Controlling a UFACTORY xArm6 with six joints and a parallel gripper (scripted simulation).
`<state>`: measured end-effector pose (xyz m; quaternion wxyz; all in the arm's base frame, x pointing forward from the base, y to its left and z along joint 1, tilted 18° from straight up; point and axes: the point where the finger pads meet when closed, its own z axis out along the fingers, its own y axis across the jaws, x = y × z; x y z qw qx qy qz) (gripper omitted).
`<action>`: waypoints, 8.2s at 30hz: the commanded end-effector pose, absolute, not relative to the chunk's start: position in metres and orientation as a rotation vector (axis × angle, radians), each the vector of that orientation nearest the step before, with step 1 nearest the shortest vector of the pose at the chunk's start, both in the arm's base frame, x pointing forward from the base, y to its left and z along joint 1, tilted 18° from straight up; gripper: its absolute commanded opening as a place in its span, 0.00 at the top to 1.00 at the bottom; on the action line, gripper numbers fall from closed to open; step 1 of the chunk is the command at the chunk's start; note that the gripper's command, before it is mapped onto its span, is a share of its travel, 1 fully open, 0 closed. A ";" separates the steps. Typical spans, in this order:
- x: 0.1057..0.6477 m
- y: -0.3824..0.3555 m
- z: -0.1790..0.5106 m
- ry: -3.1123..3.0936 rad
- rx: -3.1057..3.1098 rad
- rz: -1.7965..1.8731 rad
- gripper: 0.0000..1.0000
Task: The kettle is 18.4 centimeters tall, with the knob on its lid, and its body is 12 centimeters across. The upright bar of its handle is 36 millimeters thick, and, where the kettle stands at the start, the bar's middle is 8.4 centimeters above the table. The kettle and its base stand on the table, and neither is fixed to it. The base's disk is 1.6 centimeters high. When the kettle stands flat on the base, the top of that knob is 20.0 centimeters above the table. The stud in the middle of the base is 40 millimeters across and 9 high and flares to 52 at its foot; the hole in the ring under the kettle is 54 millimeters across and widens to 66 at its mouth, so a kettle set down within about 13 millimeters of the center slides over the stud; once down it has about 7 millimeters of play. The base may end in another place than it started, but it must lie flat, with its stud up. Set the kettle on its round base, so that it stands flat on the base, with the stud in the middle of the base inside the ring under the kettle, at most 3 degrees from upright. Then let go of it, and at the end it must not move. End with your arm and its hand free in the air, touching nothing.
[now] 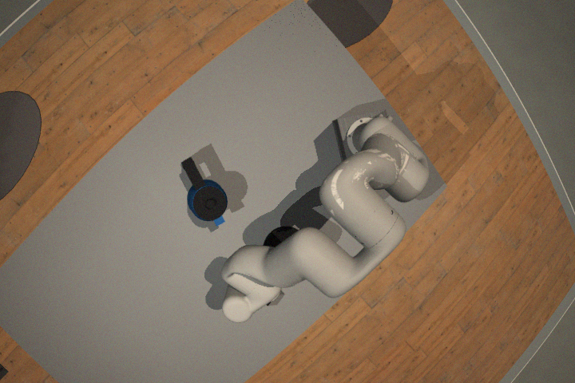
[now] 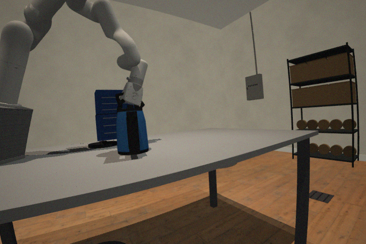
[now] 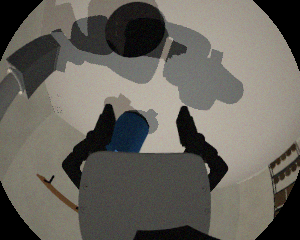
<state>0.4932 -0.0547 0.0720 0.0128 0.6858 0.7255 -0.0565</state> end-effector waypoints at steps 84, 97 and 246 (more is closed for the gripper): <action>0.455 -0.026 0.228 2.293 2.099 -0.167 0.19; 0.455 -0.033 0.228 2.357 2.028 -0.157 0.19; 0.370 -0.257 0.228 2.709 -1.260 -0.366 0.19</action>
